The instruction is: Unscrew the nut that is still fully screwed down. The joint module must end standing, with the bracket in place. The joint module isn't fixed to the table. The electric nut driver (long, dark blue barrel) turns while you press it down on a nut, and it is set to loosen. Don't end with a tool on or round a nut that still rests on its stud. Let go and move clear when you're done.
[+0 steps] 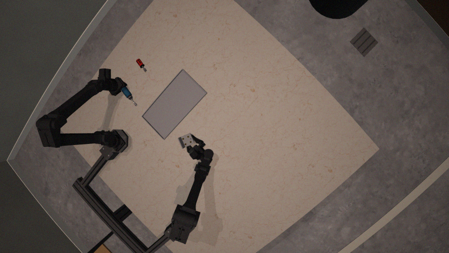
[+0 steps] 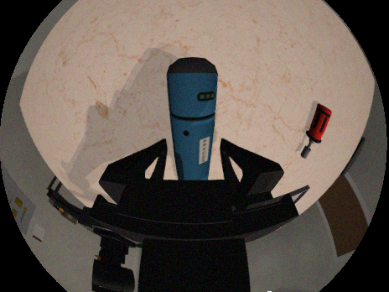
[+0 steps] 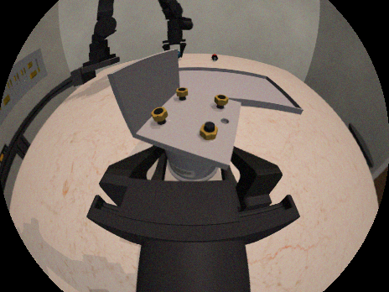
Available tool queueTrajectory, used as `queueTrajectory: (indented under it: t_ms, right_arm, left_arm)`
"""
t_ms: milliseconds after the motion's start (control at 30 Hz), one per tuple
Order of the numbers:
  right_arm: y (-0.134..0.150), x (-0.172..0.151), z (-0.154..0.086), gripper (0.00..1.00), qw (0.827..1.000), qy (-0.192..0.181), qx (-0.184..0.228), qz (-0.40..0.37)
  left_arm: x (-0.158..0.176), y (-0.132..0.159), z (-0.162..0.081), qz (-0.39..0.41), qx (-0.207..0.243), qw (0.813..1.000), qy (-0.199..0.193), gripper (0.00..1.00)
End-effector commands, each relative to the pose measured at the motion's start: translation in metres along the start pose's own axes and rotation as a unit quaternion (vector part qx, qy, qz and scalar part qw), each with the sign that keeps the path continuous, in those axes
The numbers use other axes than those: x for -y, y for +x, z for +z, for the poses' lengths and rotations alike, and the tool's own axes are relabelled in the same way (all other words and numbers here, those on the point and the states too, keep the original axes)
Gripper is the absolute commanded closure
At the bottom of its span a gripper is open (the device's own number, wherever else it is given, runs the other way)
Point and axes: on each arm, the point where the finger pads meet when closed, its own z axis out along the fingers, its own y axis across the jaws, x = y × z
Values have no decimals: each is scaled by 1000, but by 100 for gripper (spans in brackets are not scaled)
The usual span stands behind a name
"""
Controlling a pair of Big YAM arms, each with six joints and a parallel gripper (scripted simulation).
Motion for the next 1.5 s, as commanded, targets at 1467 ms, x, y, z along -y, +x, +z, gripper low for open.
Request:
queueTrajectory:
  t_ms: [1467]
  right_arm:
    - [-8,7,2,41,1000,4,6,-11]
  left_arm:
    - [-9,4,7,-13,-9,1000,-10,35]
